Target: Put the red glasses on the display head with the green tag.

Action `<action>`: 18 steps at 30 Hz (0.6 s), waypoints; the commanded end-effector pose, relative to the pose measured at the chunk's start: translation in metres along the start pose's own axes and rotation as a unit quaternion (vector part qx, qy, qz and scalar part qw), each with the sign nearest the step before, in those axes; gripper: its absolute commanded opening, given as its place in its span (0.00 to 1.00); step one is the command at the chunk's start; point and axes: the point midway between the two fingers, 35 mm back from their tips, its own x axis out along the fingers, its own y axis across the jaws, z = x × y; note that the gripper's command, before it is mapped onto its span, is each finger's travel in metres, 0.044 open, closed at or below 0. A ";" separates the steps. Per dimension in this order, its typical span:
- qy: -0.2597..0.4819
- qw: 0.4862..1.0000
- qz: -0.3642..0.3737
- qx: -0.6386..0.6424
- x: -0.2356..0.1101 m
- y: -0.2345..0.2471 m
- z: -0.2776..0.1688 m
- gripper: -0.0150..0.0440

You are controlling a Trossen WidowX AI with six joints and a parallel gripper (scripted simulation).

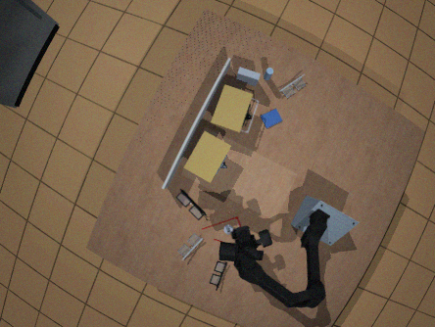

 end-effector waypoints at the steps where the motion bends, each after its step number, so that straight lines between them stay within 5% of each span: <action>1: 0.002 1.000 0.003 -0.002 -0.001 0.006 0.018 0.25; 18: 0.002 1.000 0.003 -0.002 0.036 0.009 0.026 0.25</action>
